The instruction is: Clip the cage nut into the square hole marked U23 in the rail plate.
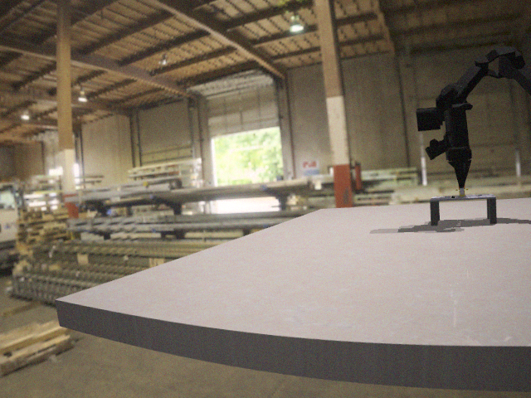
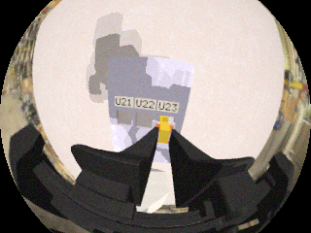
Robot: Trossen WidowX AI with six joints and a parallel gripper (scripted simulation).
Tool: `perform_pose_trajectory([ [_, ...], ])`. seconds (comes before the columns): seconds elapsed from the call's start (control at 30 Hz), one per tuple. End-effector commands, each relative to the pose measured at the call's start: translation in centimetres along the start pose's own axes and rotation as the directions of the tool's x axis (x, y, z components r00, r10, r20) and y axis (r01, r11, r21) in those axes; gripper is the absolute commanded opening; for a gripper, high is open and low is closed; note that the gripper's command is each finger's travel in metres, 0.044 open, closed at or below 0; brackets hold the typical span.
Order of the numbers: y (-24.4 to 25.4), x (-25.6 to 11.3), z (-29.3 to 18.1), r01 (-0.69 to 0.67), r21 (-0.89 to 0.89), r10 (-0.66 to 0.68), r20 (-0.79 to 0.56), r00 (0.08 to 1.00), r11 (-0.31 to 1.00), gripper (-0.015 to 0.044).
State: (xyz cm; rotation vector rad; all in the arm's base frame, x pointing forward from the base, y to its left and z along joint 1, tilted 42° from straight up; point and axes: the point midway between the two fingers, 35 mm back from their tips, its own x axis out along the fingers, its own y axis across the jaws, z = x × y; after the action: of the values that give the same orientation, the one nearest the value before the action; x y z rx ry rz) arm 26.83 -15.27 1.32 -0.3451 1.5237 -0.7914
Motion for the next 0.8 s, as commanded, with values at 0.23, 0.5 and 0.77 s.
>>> perform_pose_trajectory([
  [0.23, 0.02, 0.13, -0.04, 0.000, -0.004, 0.000, 0.000, 1.000, 1.000, 0.0037],
  [0.5, -0.03, 0.16, -0.04, -0.011, -0.004, 0.011, 0.000, 1.000, 1.000, 0.0037],
  [0.77, -0.12, 0.21, -0.04, -0.032, -0.004, 0.032, 0.000, 0.999, 0.999, 0.0037],
])
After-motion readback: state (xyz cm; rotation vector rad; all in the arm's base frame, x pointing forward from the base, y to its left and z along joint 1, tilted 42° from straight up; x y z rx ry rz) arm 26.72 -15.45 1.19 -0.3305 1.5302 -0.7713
